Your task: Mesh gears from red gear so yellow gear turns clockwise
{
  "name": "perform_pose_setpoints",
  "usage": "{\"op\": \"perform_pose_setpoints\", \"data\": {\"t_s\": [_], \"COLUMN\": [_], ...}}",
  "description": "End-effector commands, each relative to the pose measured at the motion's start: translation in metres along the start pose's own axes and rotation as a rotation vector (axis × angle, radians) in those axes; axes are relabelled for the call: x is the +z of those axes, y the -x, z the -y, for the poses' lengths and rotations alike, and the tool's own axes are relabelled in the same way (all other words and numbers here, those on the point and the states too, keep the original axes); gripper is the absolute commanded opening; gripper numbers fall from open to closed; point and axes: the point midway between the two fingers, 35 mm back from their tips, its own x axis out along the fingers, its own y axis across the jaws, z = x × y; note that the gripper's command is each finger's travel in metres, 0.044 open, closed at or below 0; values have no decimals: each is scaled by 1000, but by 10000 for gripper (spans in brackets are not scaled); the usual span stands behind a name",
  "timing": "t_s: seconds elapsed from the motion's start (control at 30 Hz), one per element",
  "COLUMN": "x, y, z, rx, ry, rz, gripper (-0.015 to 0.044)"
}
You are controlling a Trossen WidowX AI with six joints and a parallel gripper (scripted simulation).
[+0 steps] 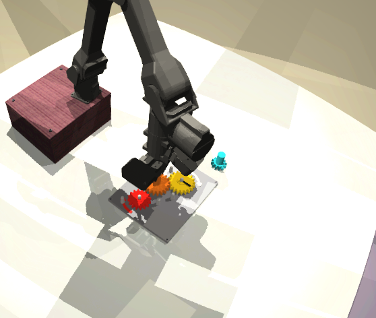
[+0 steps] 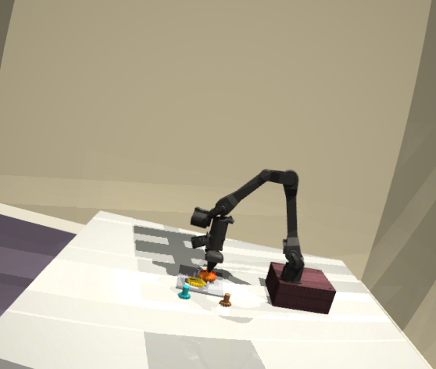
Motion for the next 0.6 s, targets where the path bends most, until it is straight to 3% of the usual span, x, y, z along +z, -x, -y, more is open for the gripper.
{"op": "perform_pose_setpoints", "data": {"t_s": [0.0, 0.57], "x": [-1, -1], "y": [-1, -2], "z": [1, 0], "rx": [0, 0], "ry": [50, -4], "rz": [-2, -2], "gripper": [0, 0]}}
